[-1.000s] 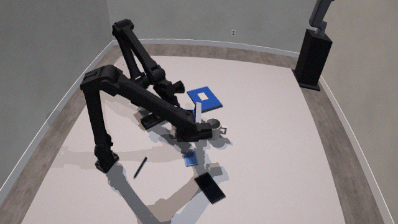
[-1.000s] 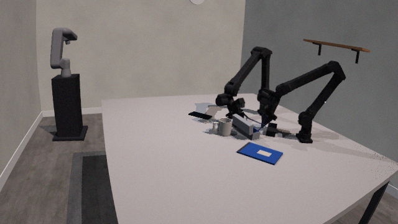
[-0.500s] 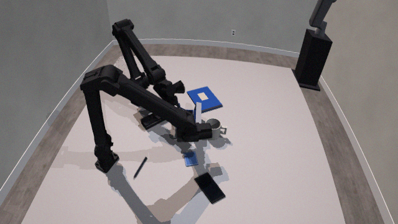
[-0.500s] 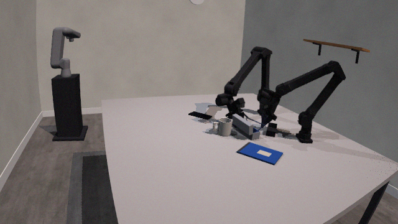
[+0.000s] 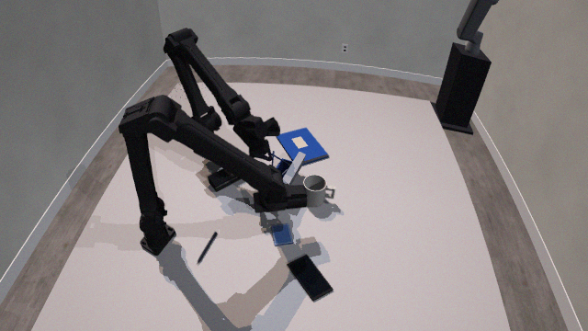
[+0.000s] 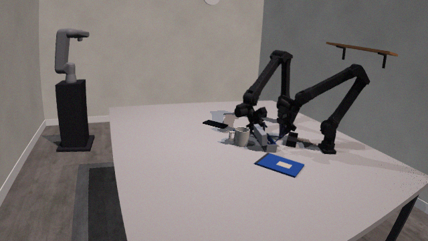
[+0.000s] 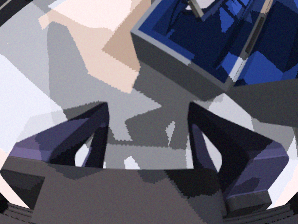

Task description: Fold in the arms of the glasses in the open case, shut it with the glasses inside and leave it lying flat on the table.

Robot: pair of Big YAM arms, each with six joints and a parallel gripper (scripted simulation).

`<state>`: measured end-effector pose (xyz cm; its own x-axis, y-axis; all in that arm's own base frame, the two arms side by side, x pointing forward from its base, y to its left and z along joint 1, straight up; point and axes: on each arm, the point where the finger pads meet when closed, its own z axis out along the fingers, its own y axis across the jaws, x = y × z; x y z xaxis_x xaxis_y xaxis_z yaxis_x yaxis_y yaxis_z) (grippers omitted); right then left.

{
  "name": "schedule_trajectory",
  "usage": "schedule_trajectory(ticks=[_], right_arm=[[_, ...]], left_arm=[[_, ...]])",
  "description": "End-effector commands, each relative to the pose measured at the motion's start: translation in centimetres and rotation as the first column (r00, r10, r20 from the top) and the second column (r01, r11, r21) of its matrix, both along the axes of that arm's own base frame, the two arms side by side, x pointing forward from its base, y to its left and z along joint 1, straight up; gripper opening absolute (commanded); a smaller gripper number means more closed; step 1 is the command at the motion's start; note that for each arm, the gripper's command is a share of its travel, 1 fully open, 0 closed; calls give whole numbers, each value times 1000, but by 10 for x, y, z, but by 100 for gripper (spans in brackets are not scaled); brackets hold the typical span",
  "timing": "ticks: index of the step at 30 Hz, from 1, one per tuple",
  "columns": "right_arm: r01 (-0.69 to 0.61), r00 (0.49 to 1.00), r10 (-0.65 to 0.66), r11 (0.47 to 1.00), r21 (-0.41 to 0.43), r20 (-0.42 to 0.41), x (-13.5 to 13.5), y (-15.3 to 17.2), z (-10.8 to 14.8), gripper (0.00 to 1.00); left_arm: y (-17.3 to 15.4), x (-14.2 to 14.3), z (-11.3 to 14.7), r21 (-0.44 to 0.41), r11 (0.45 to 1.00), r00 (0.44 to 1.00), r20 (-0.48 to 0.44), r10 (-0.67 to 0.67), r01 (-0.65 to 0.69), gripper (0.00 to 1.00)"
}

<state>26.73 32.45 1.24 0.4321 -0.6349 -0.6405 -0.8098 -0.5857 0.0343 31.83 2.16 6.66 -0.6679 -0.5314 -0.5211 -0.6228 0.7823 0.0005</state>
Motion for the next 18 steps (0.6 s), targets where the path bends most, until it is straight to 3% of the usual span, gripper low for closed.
schedule_trajectory(ticks=[1,3,13,14,15,18], right_arm=[[-38,999,37,999,20,29,11,8,4,57],[-34,999,34,999,2,1,-1,-3,-4,57],[-34,999,34,999,11,14,3,0,-3,57],[-34,999,34,999,11,14,3,0,-3,57],[-34,999,34,999,11,14,2,0,-3,57],[-34,999,34,999,11,14,3,0,-3,57]], left_arm=[[-3,26,16,0,999,999,38,-35,36,0],[-2,31,21,-1,999,998,48,-38,38,0],[0,40,26,-5,997,996,55,-75,75,0],[1,22,8,-4,997,997,12,-76,76,0],[1,21,6,-6,997,997,7,-81,81,0],[1,33,17,-7,996,995,31,-92,93,0]])
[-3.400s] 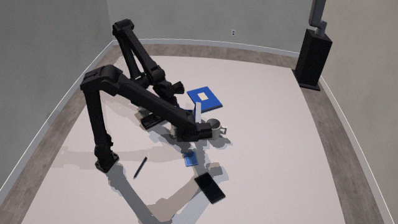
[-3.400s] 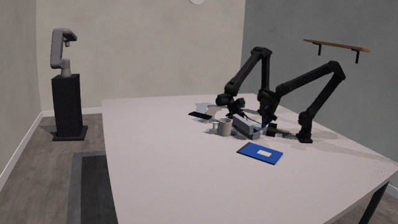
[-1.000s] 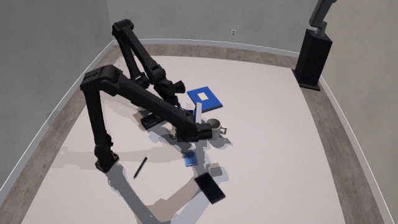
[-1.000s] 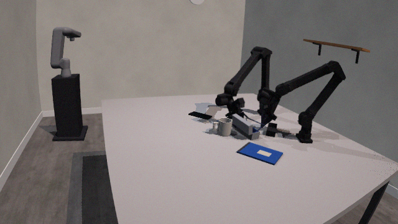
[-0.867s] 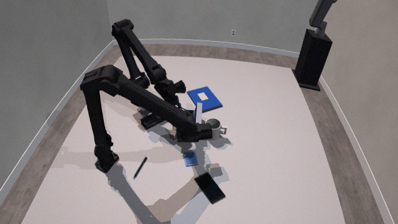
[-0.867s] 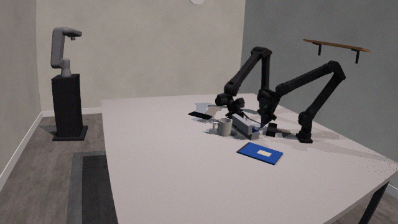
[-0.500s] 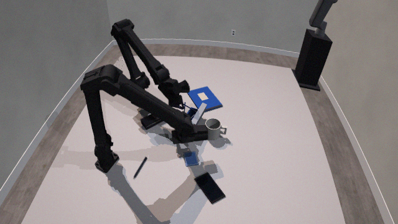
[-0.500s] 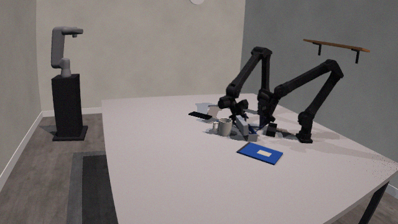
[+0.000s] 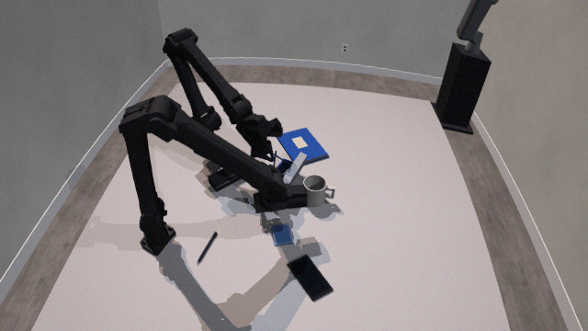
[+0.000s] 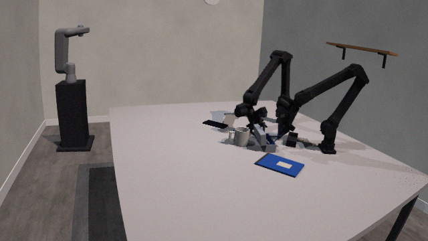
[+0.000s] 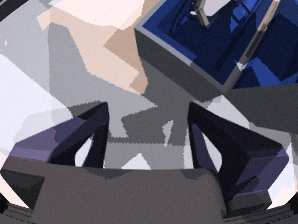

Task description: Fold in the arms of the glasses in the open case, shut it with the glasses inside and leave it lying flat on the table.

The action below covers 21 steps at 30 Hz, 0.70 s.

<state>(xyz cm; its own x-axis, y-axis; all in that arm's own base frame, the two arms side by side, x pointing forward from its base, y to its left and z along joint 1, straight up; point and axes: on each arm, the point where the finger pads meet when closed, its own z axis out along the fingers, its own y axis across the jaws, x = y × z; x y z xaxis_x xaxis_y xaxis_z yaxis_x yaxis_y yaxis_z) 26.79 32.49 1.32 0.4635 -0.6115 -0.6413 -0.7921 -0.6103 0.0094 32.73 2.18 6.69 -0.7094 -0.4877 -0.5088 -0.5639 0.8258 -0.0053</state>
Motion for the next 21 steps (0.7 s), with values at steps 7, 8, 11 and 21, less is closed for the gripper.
schedule_trajectory(ticks=[7,8,11,21], right_arm=[[-3,1000,3,1000,-5,-6,2,0,-4,57],[-3,1000,3,1000,-5,-6,2,0,-4,57],[-3,1000,3,1000,-5,-6,2,0,-4,57],[-3,1000,3,1000,-5,-6,2,0,-4,57]], left_arm=[[4,34,21,3,999,998,48,-42,41,0],[5,39,26,3,999,997,59,-44,44,0],[6,39,25,3,999,997,56,-52,52,0],[2,35,37,7,996,995,57,-84,84,0]])
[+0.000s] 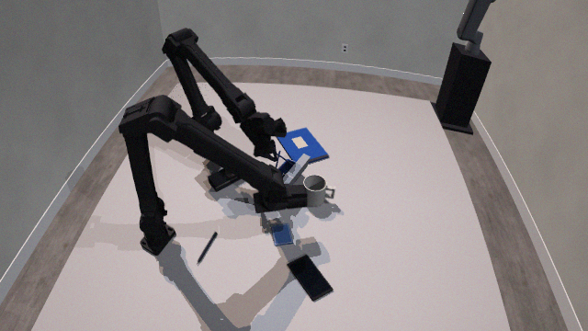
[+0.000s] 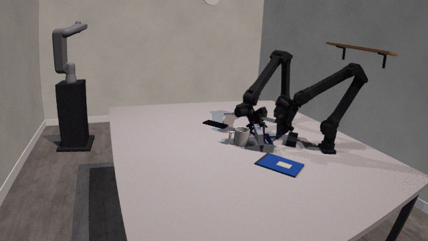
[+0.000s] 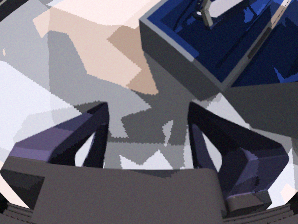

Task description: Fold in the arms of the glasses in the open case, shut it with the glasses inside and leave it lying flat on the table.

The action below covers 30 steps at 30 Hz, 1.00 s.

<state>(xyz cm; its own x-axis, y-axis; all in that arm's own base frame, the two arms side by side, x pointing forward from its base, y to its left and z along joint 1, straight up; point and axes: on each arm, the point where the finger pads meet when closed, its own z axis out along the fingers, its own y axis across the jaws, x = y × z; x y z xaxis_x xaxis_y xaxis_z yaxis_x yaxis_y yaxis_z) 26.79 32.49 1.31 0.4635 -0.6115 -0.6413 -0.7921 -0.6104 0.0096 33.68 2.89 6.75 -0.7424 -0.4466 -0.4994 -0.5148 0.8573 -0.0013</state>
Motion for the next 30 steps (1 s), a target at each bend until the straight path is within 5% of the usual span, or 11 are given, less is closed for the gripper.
schedule_trajectory(ticks=[1,9,21,26,27,30], right_arm=[[-3,1000,3,1000,-5,-6,2,0,-4,57],[-3,1000,3,1000,-5,-6,2,0,-4,57],[-3,1000,3,1000,-5,-6,2,0,-4,57],[-3,1000,3,1000,-5,-6,2,0,-4,57],[-3,1000,3,1000,-5,-6,2,0,-4,100],[-2,1000,2,1000,-4,-6,2,0,-4,100]], left_arm=[[-6,24,39,7,1000,997,68,-25,25,0],[-11,5,47,-4,1000,999,48,-2,3,0],[-23,-8,97,-12,1000,997,80,3,-3,0],[-19,-19,72,-3,1000,1000,20,12,-12,0],[-17,-18,75,-5,1000,999,24,22,-22,0],[-18,-18,74,-9,1000,1000,22,21,-21,0]])
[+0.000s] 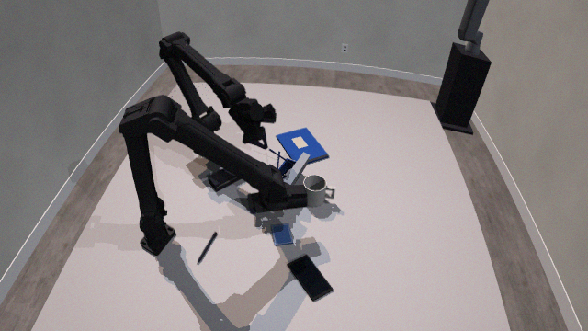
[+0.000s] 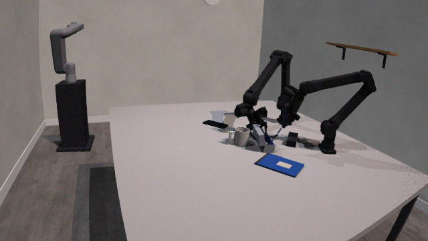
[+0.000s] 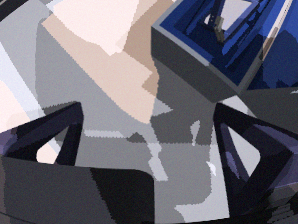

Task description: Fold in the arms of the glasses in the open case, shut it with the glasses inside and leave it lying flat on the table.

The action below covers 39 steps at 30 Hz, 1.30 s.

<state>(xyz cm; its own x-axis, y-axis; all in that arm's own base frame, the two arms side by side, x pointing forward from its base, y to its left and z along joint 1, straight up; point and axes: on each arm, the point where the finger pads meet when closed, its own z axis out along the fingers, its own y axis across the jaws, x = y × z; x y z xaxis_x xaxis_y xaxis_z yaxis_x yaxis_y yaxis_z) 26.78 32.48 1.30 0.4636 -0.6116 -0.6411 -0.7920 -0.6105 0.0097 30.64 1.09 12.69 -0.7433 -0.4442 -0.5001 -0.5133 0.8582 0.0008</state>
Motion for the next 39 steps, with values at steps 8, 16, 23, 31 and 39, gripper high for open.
schedule_trajectory(ticks=[8,16,23,31,39], right_arm=[[0,1000,0,1000,-4,-7,2,0,-3,100],[0,999,-1,999,33,50,21,3,30,100],[2,999,-2,1000,23,40,30,-11,43,100],[0,1000,-1,1000,12,24,36,-22,51,100],[-1,1000,1,1000,0,-2,37,-33,54,100]], left_arm=[[0,15,20,-20,1000,998,58,24,-23,0],[0,13,16,-15,1000,999,38,19,-19,0],[0,13,16,-15,1000,999,38,19,-19,0],[0,13,16,-15,1000,999,38,19,-19,0],[0,13,16,-15,1000,999,38,19,-19,0]])
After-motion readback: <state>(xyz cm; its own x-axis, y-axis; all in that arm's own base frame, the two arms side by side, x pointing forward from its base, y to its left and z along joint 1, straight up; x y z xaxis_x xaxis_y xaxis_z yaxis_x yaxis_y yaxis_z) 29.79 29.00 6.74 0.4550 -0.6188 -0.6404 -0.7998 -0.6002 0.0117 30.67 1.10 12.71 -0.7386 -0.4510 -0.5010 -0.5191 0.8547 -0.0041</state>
